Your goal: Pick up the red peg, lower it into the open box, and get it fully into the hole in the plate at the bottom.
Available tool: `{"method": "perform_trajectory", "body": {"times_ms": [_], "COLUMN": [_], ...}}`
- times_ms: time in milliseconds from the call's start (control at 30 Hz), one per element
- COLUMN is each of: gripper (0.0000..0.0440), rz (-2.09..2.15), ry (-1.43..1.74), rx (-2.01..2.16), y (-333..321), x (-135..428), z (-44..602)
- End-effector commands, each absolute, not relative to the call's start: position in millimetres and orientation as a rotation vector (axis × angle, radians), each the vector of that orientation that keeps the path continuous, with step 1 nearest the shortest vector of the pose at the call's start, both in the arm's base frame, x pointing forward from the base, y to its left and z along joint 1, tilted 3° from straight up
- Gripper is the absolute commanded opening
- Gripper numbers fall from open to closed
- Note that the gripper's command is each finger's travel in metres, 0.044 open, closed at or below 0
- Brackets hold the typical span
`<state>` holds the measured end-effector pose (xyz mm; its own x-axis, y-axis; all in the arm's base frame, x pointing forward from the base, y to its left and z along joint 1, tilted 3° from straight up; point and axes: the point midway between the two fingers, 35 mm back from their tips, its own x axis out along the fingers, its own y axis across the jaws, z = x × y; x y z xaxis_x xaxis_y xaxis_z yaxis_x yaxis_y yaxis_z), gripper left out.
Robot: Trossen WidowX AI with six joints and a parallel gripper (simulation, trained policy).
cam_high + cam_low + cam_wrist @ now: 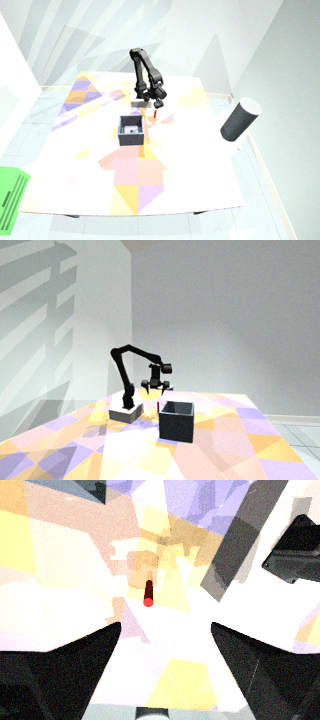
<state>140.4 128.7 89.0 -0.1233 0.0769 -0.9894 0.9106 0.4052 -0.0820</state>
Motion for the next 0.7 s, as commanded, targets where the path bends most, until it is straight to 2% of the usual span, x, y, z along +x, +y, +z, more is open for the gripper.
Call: {"method": "perform_trajectory", "body": {"times_ms": [0, 667], "gripper": [0.044, 0.043], "rz": [-0.965, -1.062], "ry": [1.512, 1.431], "rx": [0.899, 0.885], "y": [127, 122], "x": [140, 142], "z": [75, 10]}}
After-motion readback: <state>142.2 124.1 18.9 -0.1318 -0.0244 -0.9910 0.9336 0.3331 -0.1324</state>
